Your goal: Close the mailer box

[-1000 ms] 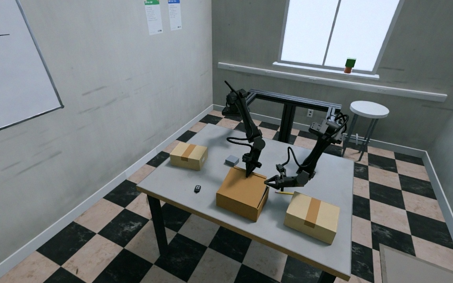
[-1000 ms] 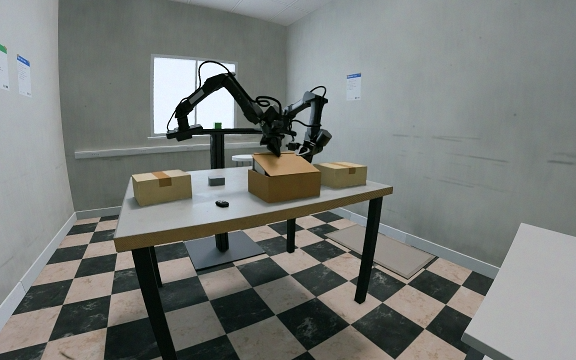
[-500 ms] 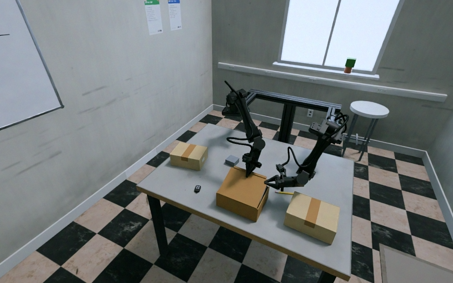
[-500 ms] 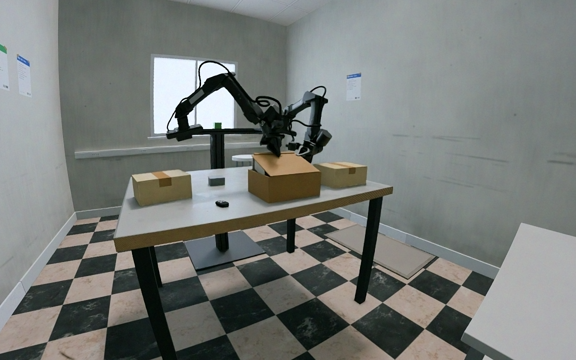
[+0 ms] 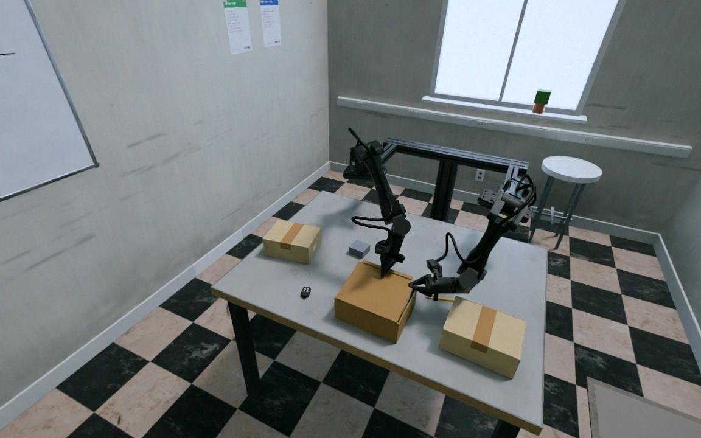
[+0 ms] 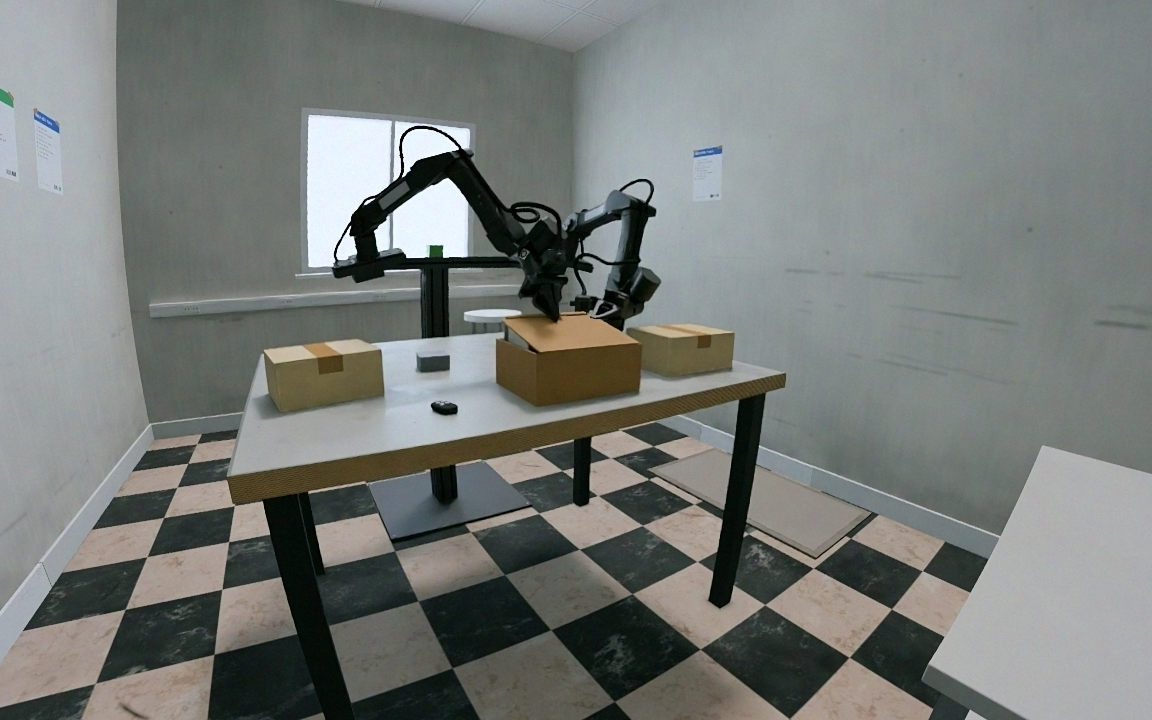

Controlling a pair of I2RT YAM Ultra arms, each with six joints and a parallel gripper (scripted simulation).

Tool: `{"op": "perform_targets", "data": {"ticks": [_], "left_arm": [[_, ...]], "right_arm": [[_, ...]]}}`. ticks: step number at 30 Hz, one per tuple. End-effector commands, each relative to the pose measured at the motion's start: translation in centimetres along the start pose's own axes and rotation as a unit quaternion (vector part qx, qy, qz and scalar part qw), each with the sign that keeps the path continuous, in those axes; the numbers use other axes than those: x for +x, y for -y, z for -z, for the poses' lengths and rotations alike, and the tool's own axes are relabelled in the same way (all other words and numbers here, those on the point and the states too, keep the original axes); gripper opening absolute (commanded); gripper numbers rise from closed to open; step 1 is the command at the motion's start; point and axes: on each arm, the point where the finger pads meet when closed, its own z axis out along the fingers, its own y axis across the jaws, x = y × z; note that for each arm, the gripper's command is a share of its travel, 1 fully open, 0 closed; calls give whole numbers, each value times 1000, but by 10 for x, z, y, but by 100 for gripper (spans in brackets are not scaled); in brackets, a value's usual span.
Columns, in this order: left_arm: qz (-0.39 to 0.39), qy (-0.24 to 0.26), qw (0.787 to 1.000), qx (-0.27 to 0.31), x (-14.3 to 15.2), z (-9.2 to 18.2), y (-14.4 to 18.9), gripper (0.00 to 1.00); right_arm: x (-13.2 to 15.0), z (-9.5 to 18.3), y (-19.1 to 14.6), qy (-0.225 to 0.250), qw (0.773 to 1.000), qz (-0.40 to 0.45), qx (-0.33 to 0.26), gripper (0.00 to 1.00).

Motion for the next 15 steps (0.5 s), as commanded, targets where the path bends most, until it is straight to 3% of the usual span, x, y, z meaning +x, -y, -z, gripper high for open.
{"op": "perform_targets", "data": {"ticks": [1, 4, 5, 6, 9, 13, 15], "left_arm": [[55, 45, 997, 10, -25, -7, 16, 1], [21, 38, 999, -9, -17, -5, 12, 1], [50, 46, 998, 7, -24, -5, 11, 38], [60, 48, 997, 14, -31, -4, 20, 38], [36, 43, 998, -1, -16, -8, 1, 38], [36, 43, 998, -1, -16, -8, 1, 38], [29, 33, 999, -2, -10, 10, -8, 38]], "right_arm": [[44, -14, 5, -38, 999, 35, 8, 1], [46, -17, 6, -39, 999, 34, 8, 1], [31, -12, 1, -22, 999, 21, 14, 1], [29, -11, 0, -21, 1000, 19, 13, 1], [29, -11, -1, -21, 1000, 20, 11, 1], [30, -11, 0, -22, 999, 20, 11, 1], [31, -12, 0, -23, 999, 21, 12, 1]]}}
